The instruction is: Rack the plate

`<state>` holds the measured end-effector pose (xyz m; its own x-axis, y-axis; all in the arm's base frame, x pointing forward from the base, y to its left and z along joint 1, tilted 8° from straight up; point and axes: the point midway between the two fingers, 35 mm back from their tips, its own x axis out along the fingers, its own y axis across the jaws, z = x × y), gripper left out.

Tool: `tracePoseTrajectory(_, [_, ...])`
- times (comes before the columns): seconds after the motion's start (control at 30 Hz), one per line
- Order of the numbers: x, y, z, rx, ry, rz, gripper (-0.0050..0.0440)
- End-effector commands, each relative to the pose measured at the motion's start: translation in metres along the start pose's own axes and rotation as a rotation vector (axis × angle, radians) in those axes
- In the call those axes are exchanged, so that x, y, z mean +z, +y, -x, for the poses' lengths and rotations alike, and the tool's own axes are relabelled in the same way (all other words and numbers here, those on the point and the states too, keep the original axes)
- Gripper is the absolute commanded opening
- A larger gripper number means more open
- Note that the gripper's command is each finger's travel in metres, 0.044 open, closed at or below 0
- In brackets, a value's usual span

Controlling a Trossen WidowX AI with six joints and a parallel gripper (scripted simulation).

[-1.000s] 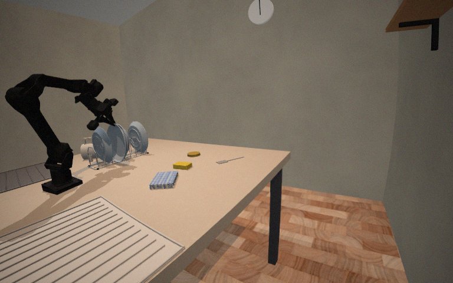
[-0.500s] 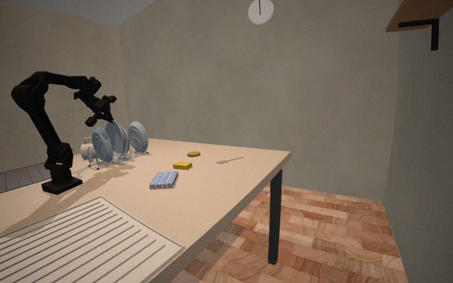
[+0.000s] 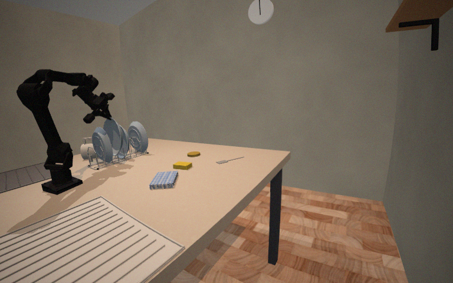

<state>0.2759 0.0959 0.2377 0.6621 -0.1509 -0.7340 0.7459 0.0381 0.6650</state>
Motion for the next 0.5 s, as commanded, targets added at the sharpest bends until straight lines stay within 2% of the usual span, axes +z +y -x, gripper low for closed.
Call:
tracePoseTrajectory(0.0, [-0.005, 0.01, 0.008, 0.027, 0.001, -0.015, 0.0])
tracePoseTrajectory(0.47, [-0.021, 0.017, 0.02, 0.029, -0.003, -0.014, 0.0])
